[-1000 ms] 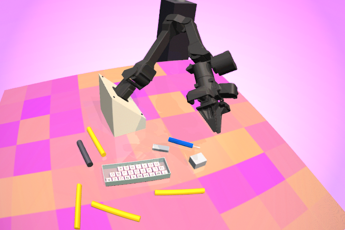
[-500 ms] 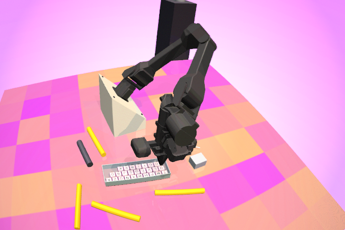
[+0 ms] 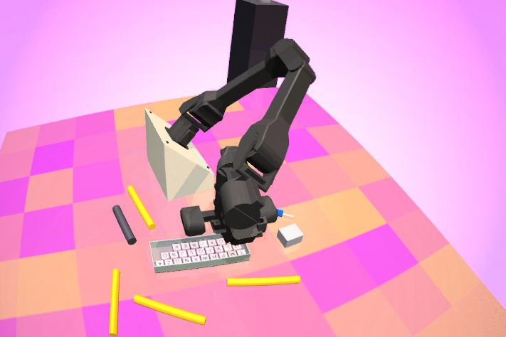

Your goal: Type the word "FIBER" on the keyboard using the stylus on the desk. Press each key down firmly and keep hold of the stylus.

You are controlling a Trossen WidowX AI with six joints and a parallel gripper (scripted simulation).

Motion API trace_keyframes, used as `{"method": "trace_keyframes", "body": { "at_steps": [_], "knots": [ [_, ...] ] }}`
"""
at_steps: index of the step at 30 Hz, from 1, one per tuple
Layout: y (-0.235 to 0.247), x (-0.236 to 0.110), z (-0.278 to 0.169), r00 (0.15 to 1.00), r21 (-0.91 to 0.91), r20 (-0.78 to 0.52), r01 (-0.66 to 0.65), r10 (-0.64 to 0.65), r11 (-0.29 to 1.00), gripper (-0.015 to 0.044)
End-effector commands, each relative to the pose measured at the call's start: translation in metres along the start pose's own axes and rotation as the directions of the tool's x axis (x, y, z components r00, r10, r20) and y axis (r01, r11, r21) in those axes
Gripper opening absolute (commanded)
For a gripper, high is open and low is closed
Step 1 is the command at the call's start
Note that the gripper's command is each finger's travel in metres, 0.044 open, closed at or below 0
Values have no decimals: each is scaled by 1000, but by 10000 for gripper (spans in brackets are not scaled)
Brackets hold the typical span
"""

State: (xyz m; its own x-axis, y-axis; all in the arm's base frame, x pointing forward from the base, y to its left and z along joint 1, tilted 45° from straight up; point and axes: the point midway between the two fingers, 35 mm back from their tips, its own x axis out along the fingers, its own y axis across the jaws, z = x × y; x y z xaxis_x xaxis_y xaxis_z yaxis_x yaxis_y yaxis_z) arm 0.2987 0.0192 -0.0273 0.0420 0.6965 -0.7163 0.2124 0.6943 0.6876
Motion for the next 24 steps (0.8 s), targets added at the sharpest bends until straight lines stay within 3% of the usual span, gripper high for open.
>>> {"method": "trace_keyframes", "body": {
  "at_steps": [1,14,19,24],
  "knots": [
    [-50,0,-2,1000,19,-2,4,-4,1000,0],
    [-64,0,-3,1000,19,-2,3,-3,1000,0],
    [-123,-1,-3,1000,19,0,8,-8,1000,0],
    [-132,-1,-4,1000,18,-1,7,-7,1000,0]
  ]
}}
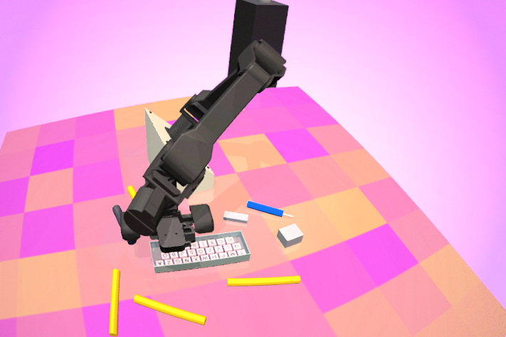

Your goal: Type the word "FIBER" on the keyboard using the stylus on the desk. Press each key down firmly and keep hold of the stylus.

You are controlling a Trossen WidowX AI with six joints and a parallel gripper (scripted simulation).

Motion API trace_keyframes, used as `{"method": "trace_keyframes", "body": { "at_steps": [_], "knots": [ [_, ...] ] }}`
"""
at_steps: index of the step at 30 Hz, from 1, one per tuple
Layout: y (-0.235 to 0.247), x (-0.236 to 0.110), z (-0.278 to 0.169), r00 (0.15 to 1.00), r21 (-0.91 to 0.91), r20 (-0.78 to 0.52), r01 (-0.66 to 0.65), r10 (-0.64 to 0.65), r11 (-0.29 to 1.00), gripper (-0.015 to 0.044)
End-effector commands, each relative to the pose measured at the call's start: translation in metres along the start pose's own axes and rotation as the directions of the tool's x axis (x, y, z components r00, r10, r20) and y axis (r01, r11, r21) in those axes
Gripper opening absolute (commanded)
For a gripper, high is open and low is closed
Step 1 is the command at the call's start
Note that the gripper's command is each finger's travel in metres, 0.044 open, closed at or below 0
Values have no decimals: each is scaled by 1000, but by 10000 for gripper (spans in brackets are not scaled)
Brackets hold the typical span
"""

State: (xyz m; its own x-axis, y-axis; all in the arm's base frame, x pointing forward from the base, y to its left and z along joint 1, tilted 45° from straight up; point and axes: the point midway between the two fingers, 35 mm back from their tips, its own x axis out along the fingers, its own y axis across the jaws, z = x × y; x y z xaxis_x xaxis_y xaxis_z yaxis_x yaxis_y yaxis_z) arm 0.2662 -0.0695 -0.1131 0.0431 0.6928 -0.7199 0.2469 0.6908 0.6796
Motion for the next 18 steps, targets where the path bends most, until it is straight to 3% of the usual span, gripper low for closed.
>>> {"method": "trace_keyframes", "body": {
  "at_steps": [1,18],
  "knots": [
    [-5,1,1,1000,-17,-3,2,-2,1000,0],
    [24,1,-32,1000,-16,-5,0,0,1000,0]
  ]
}}
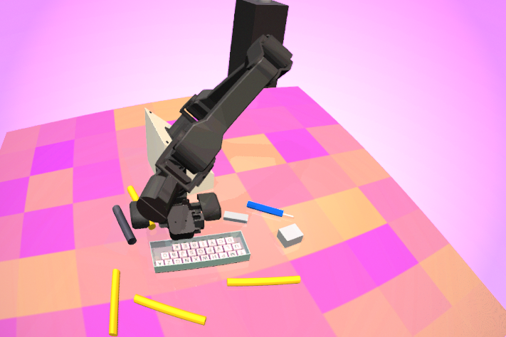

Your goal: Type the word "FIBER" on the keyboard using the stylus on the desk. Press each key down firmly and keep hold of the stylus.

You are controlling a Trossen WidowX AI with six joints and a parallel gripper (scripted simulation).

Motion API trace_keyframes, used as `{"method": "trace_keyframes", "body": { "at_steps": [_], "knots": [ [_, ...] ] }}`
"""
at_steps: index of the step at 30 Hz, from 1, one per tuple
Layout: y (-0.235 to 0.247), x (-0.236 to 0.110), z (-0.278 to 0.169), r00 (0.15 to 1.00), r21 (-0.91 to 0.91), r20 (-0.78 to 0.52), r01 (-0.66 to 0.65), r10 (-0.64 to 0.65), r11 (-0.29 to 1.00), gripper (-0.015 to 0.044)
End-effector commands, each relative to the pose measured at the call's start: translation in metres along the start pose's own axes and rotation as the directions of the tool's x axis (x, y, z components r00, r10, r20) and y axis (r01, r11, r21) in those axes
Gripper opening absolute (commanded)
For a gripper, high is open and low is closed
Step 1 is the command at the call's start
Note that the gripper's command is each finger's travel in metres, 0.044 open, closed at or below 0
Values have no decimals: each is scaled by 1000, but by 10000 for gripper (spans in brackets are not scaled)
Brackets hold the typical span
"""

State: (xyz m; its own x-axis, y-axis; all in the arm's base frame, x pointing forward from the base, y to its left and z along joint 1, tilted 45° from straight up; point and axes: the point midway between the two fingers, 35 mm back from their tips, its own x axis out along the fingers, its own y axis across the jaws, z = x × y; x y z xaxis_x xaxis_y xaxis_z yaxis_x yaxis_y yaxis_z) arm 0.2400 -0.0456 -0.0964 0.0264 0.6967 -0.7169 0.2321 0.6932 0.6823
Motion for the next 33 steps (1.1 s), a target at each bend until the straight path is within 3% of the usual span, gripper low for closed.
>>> {"method": "trace_keyframes", "body": {
  "at_steps": [1,6,12,23,29,33],
  "knots": [
    [2,-2,0,1000,0,13,1,-1,1000,0],
    [11,-3,2,1000,0,13,3,-3,1000,0],
    [83,-2,1,1000,0,12,-3,3,1000,0],
    [85,-2,0,1000,0,11,-3,3,1000,0],
    [85,-60,0,1000,0,12,-1,1,1000,0],
    [85,-62,0,1000,0,12,-1,1,1000,0]
  ]
}}
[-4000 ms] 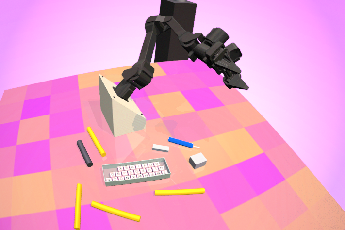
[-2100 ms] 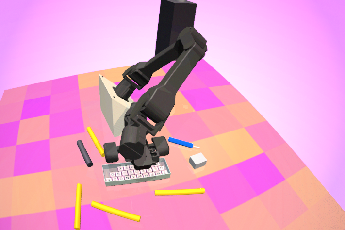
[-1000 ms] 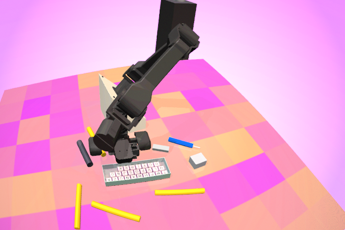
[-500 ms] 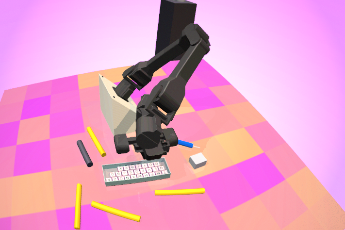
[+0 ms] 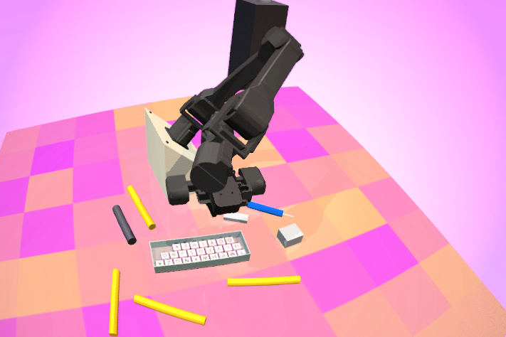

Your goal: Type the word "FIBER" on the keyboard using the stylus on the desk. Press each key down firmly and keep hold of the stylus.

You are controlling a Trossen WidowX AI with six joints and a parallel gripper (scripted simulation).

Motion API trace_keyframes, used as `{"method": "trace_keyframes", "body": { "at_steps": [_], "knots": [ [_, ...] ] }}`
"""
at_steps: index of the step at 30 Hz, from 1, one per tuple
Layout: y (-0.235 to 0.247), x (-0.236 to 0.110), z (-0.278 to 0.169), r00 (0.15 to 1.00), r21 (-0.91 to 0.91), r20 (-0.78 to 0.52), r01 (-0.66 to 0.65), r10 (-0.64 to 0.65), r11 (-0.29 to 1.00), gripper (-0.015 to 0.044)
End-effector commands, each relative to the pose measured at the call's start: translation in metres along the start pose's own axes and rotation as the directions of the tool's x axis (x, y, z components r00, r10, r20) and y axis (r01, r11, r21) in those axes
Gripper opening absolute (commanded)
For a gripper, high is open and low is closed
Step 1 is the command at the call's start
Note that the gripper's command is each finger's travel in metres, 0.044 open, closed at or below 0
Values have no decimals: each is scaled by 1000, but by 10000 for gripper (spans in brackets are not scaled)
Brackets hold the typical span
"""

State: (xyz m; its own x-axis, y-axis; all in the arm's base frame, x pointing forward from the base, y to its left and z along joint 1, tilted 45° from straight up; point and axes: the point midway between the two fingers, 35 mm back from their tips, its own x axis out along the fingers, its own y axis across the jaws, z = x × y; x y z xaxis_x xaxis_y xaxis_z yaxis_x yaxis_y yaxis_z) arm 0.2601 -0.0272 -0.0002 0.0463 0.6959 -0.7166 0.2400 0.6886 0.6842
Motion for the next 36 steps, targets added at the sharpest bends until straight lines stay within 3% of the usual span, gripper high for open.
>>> {"method": "trace_keyframes", "body": {
  "at_steps": [1,6,10,14,24,27,30,36],
  "knots": [
    [1,-5,-2,1000,-6,-6,3,-3,1000,0],
    [1,-1,-1,1000,-6,-4,0,0,1000,0],
    [1,-1,-1,1000,-6,-5,0,0,1000,105],
    [1,-1,-1,1000,-6,-5,0,0,1000,0],
    [1,-1,-1,1000,-6,-5,0,0,1000,0],
    [3,0,-1,1000,-14,1,1,-1,1000,79],
    [24,6,1,996,-130,87,9,2,992,150],
    [84,20,-11,960,-439,256,12,112,898,150]
  ]
}}
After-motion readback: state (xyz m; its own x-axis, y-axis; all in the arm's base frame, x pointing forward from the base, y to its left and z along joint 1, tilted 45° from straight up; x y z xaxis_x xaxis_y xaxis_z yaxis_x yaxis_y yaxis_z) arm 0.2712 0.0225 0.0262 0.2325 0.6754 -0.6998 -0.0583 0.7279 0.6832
